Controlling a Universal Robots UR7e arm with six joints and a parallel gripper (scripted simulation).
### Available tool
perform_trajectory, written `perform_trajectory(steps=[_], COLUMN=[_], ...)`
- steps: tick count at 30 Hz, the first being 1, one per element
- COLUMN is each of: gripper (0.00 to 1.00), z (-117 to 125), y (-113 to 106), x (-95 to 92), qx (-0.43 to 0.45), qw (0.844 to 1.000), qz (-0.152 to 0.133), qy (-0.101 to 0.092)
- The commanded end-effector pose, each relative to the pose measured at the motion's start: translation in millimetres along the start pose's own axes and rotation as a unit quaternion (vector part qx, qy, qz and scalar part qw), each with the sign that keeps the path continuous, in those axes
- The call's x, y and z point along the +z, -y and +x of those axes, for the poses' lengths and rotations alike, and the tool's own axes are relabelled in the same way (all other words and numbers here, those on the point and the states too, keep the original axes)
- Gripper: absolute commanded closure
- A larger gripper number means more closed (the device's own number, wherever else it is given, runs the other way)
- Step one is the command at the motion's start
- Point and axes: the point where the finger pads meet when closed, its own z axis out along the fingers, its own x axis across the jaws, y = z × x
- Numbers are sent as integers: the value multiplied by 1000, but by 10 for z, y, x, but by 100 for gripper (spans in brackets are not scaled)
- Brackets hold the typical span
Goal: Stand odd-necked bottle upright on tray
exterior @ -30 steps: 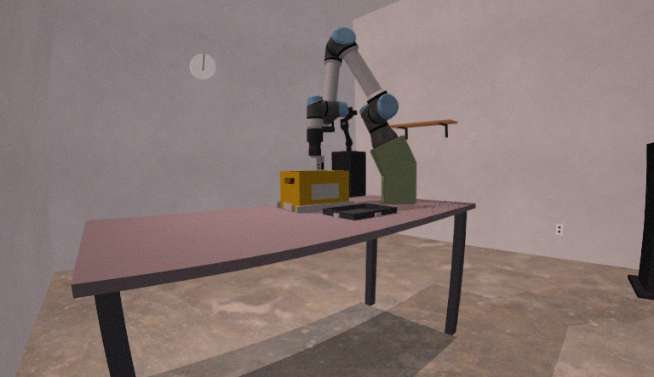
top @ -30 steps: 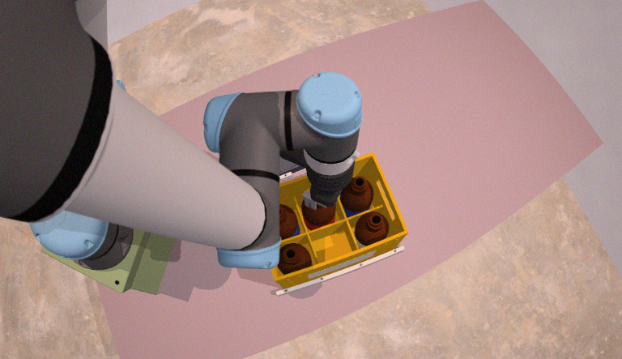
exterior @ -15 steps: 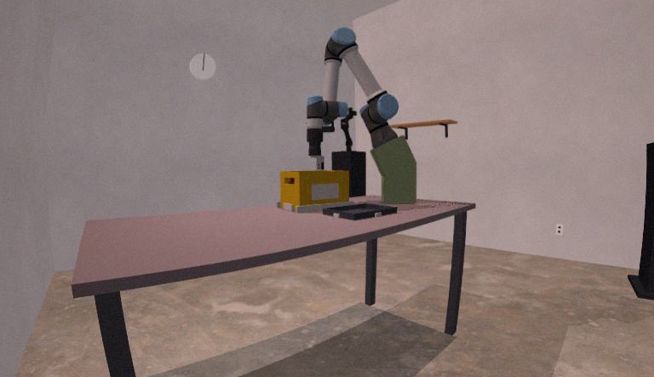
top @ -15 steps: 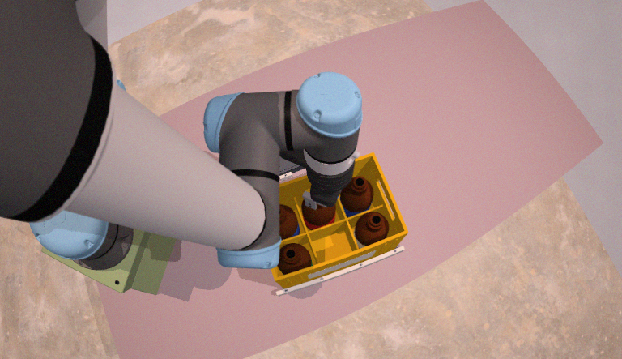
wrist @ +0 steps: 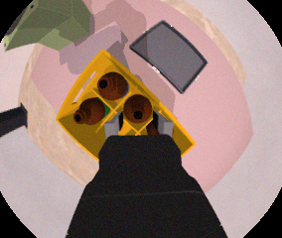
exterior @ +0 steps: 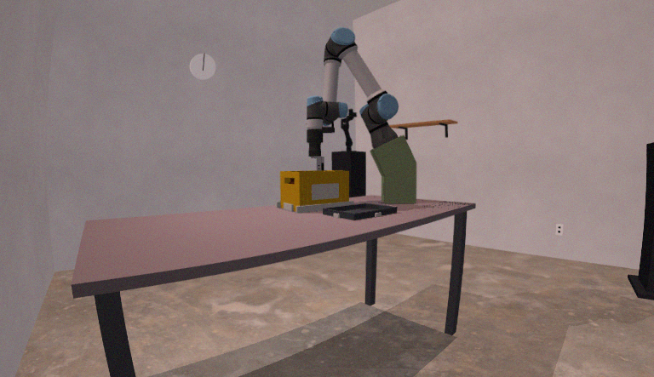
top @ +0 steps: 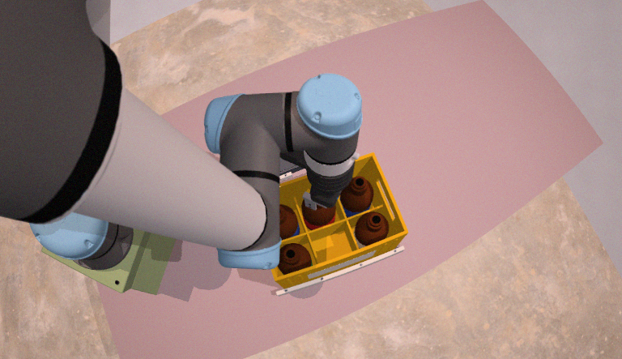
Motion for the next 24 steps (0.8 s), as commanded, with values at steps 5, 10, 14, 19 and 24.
perform_trajectory(steps=[5, 10, 14, 19, 24], gripper=[0, 0, 0, 0, 0], z=[-11, -10, -7, -2, -2], y=[0, -3, -9, -18, -20], x=[102, 136, 184, 241, 273], qx=[1, 1, 1, 1, 1], qw=[1000, 1000, 1000, 1000, 1000], qz=[0, 0, 0, -1, -1], qy=[0, 0, 0, 0, 0])
